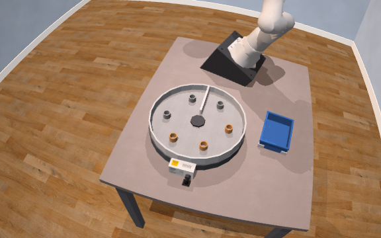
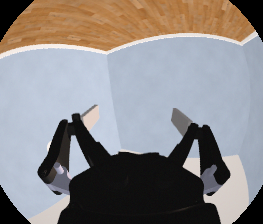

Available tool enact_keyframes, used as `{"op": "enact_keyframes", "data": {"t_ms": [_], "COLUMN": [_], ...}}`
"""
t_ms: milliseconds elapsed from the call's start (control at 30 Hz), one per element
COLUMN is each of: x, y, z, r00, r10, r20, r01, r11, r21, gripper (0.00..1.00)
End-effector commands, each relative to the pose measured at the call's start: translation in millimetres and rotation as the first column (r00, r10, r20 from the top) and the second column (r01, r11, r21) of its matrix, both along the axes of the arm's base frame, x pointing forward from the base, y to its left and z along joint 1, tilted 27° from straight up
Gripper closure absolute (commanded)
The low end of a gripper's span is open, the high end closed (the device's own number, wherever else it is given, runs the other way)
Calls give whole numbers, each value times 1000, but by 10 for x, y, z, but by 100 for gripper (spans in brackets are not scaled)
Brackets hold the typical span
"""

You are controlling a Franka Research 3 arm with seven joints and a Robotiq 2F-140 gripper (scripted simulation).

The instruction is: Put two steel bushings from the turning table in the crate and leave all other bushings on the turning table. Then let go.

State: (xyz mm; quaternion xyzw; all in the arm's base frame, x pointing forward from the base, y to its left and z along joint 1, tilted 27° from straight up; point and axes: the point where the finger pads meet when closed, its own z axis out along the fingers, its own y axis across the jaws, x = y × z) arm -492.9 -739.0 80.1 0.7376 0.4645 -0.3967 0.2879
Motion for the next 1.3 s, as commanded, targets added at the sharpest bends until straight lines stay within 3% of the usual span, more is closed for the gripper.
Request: {"op": "enact_keyframes", "data": {"t_ms": [0,567,633,1033,1100,1133,1267], "x": [0,3,80,1405,1405,1729,2159], "y": [-1,-2,-41,-538,-538,-616,-694], "z": [2,2,10,122,122,143,168], "r00": [1000,1000,1000,975,975,963,943], "r10": [0,1,12,200,200,243,298], "r20": [0,0,5,97,97,120,150], "r01": [0,-1,-12,-199,-199,-243,-299], "r11": [1000,1000,1000,980,980,970,954], "r21": [0,0,-1,-11,-11,-12,-11], "gripper": [0,0,0,0,0,0,0]}}
